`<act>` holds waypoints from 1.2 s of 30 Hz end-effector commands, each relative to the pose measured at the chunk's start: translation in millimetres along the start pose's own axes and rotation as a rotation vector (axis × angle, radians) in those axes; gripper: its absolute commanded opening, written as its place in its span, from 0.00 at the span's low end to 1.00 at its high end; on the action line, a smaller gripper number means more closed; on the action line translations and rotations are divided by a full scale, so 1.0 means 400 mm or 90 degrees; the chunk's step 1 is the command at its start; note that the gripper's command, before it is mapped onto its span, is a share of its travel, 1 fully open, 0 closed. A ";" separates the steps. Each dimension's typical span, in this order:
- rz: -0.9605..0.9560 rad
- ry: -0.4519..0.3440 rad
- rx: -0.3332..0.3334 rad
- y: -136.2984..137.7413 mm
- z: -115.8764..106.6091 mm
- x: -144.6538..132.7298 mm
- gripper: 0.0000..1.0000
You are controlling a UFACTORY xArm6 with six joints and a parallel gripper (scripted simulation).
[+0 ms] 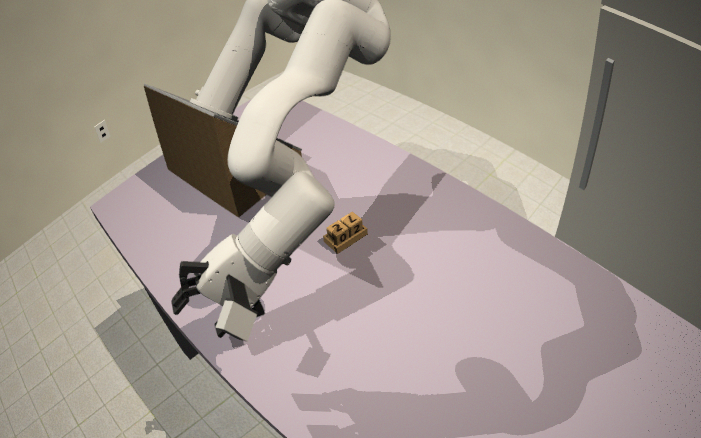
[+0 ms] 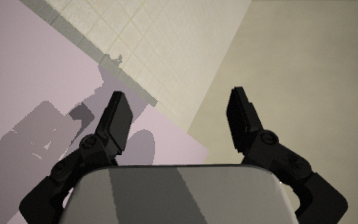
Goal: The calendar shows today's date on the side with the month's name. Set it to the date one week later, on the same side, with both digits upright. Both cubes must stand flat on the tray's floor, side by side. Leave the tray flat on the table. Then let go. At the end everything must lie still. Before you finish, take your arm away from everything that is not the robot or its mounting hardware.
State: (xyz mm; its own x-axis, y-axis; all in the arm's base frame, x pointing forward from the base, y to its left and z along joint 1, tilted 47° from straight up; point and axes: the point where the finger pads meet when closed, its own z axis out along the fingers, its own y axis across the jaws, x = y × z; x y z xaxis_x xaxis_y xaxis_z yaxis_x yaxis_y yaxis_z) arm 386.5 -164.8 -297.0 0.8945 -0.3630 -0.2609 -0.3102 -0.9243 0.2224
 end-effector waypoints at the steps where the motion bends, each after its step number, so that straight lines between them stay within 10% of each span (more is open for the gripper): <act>1: 0.002 0.002 0.000 0.003 -0.003 0.004 1.00; 21: 0.011 -0.002 0.003 0.001 -0.011 0.000 1.00; 36: 0.270 -0.133 0.113 -0.077 -0.219 -0.161 1.00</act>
State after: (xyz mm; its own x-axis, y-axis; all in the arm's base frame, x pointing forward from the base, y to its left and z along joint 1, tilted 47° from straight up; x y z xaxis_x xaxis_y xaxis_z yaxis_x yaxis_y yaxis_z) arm 374.4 -123.8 -234.6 0.7063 -0.6297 -0.3235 -0.5942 -0.7757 0.2127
